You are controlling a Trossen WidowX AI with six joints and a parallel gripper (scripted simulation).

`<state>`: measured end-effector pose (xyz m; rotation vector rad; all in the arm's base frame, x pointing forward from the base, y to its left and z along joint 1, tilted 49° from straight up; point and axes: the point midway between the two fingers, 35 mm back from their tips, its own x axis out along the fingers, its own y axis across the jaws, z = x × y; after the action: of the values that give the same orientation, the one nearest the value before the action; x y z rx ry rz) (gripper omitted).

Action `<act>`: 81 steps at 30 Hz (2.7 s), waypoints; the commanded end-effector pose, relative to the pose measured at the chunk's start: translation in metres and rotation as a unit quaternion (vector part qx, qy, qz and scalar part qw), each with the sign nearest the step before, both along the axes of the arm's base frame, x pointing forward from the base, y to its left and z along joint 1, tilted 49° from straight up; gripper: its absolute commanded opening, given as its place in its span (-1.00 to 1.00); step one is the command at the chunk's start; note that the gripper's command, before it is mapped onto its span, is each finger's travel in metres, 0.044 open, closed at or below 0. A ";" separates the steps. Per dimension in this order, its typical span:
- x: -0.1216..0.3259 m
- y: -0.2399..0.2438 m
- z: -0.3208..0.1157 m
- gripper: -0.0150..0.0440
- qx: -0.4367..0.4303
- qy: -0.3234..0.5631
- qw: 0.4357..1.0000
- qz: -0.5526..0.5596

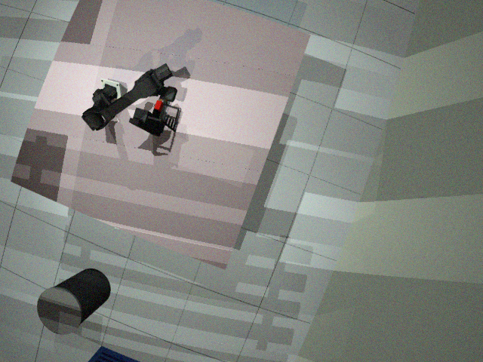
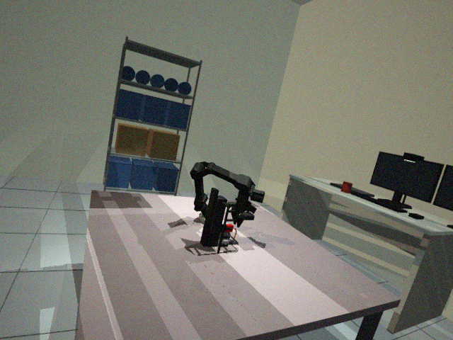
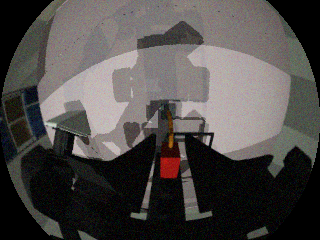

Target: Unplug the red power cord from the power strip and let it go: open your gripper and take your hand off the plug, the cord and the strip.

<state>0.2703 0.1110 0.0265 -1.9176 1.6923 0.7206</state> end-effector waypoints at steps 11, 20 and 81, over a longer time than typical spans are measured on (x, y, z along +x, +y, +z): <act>0.000 0.001 0.010 0.05 -0.002 0.000 1.000 0.000; 0.001 -0.009 0.021 0.05 -0.002 0.000 1.000 0.000; 0.003 -0.006 0.005 -0.49 -0.001 0.001 1.000 -0.001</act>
<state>0.2746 0.0839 0.0487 -1.9361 1.7287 0.6758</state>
